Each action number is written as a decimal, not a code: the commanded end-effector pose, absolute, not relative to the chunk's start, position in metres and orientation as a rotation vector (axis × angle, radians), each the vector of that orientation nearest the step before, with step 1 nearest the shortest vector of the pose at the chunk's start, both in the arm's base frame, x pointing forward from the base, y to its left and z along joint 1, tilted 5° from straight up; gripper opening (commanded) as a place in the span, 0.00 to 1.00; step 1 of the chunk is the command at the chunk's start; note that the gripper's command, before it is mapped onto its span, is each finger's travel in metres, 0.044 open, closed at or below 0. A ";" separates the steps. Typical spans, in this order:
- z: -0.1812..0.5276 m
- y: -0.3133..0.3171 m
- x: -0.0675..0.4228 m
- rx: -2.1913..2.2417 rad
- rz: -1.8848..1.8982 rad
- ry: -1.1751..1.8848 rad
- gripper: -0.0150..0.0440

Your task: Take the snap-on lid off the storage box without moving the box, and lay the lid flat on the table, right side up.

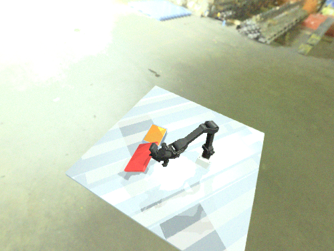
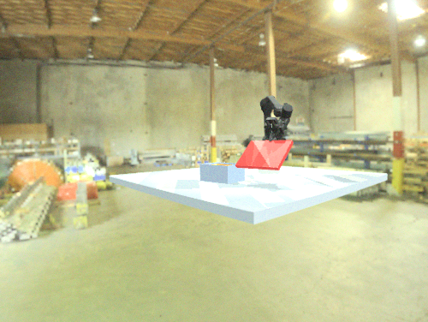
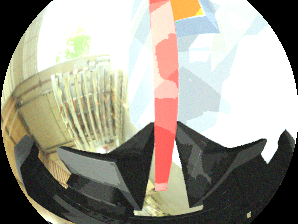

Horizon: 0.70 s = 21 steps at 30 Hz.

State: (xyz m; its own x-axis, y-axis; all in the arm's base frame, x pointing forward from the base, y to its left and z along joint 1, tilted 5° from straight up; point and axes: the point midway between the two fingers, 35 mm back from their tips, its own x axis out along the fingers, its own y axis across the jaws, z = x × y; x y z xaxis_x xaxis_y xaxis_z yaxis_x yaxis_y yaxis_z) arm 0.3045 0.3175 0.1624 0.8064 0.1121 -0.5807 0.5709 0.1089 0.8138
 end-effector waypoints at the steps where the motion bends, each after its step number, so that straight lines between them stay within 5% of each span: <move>1: 0.159 0.318 0.305 1.441 -0.364 0.587 0.25; 21: 0.143 0.317 0.307 1.441 -0.364 0.587 0.25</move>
